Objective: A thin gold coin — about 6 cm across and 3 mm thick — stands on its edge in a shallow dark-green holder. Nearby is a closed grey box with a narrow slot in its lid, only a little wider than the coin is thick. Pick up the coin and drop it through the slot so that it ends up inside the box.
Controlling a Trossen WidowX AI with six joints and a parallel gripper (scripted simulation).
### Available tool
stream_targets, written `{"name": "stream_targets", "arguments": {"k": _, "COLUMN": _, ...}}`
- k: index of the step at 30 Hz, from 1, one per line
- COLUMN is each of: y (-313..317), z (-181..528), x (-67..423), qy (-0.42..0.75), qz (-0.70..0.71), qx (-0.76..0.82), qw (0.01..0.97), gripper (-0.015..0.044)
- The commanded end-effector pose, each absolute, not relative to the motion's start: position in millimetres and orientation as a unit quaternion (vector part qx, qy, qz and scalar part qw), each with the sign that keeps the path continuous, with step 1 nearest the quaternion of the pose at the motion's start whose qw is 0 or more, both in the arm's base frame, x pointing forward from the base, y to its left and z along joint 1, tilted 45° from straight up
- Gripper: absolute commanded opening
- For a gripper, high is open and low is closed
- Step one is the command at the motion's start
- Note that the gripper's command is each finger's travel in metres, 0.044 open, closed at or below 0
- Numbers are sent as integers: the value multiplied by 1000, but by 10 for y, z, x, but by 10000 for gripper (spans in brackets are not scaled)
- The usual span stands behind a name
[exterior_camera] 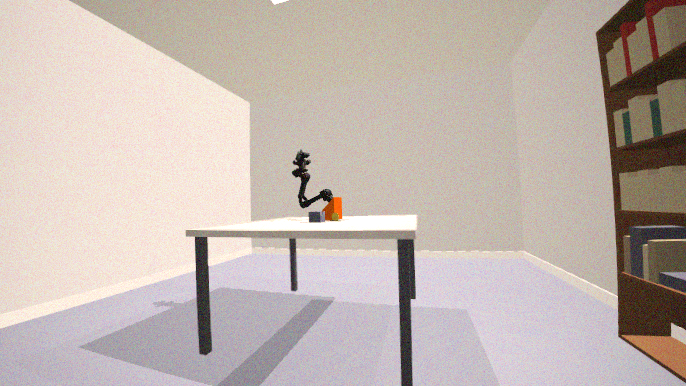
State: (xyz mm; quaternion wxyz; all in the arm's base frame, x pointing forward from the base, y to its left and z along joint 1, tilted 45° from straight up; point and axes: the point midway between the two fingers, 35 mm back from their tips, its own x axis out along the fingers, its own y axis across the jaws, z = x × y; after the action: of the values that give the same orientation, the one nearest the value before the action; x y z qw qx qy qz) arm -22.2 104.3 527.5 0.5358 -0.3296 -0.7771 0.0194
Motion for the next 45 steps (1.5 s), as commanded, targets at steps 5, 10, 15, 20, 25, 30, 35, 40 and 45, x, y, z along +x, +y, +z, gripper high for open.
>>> {"name": "stream_targets", "arguments": {"k": 5, "y": 2002, "z": 4945, "x": 476, "qy": -658, "qz": 194, "qx": -410, "qw": 601, "gripper": 161}}
{"name": "stream_targets", "arguments": {"k": 10, "y": 2523, "z": 4505, "x": 995, "qy": -543, "qz": 292, "qx": -459, "qw": 639, "gripper": 161}}
{"name": "stream_targets", "arguments": {"k": 15, "y": 2860, "z": 3936, "x": 1512, "qy": -409, "qz": 365, "qx": -501, "qw": 670, "gripper": 161}}
{"name": "stream_targets", "arguments": {"k": 20, "y": 3022, "z": 3275, "x": 1986, "qy": -258, "qz": 414, "qx": -531, "qw": 693, "gripper": 161}}
{"name": "stream_targets", "arguments": {"k": 25, "y": 3027, "z": 2517, "x": 2387, "qy": -87, "qz": 440, "qx": -553, "qw": 702, "gripper": 161}}
{"name": "stream_targets", "arguments": {"k": 30, "y": 2846, "z": 1761, "x": 2666, "qy": 87, "qz": 436, "qx": -567, "qw": 694, "gripper": 161}}
{"name": "stream_targets", "arguments": {"k": 35, "y": 2491, "z": 1030, "x": 2811, "qy": 263, "qz": 403, "qx": -575, "qw": 662, "gripper": 161}}
{"name": "stream_targets", "arguments": {"k": 40, "y": 2012, "z": 423, "x": 2811, "qy": 424, "qz": 345, "qx": -579, "qw": 605, "gripper": 161}}
{"name": "stream_targets", "arguments": {"k": 45, "y": 1407, "z": -61, "x": 2674, "qy": 576, "qz": 258, "qx": -583, "qw": 512, "gripper": 161}}
